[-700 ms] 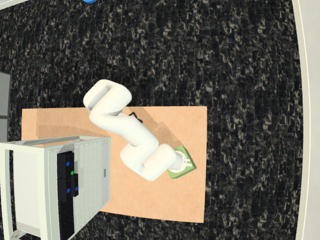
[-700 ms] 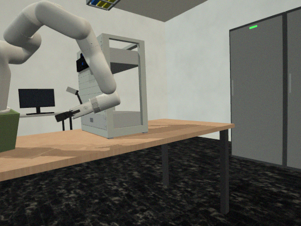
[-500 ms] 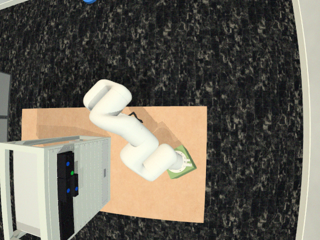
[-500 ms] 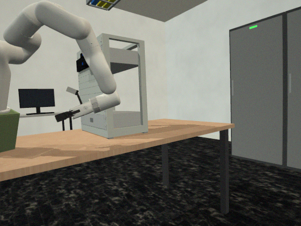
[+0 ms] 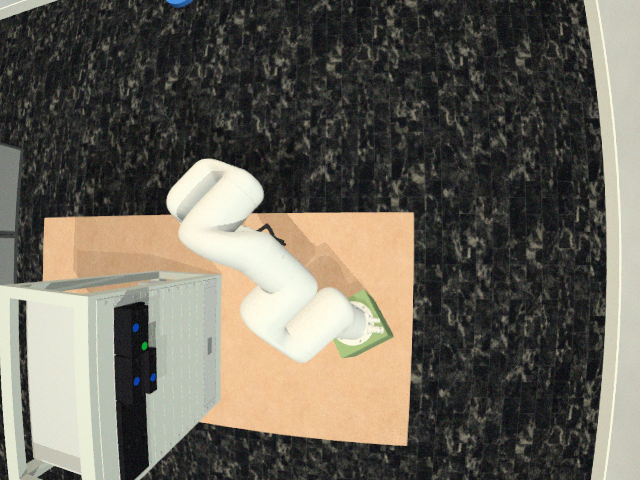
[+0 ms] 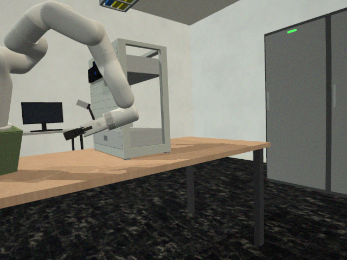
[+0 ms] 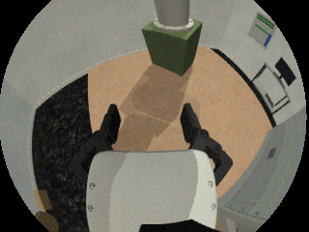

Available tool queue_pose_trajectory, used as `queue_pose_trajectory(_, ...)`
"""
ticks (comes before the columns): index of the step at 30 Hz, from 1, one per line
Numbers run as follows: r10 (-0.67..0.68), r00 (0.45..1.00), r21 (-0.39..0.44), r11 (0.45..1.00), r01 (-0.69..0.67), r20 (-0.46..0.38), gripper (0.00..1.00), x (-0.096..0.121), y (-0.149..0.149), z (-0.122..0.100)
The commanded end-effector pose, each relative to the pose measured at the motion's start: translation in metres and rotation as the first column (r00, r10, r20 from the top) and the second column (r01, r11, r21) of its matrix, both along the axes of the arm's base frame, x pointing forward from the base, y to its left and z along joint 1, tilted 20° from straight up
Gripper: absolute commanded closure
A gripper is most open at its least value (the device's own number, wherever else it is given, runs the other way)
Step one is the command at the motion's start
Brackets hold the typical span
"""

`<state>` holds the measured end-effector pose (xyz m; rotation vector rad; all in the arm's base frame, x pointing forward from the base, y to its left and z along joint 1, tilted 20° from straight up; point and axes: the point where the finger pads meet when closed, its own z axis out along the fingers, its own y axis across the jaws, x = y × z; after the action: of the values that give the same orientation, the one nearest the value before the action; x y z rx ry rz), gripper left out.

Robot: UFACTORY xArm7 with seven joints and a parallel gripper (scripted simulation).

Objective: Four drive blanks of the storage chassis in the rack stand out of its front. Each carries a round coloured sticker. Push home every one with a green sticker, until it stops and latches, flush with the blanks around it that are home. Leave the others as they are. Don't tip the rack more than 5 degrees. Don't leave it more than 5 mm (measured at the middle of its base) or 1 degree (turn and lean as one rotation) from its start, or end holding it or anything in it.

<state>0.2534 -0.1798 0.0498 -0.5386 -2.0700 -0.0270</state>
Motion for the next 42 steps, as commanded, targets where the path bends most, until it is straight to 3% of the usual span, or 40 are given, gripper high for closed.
queue_pose_trajectory(1,0.001,1.000,-0.001,1.000,-0.001,0.003,0.00,0.001,0.000,0.001)
queue_pose_trajectory(33,0.001,1.000,-0.001,1.000,-0.001,0.002,0.00,-0.001,0.000,0.000)
queue_pose_trajectory(37,0.001,1.000,0.000,1.000,-0.001,0.002,0.00,-0.021,-0.001,-0.003)
queue_pose_trajectory(42,0.000,1.000,0.002,1.000,0.000,0.002,0.00,-0.072,-0.002,-0.012)
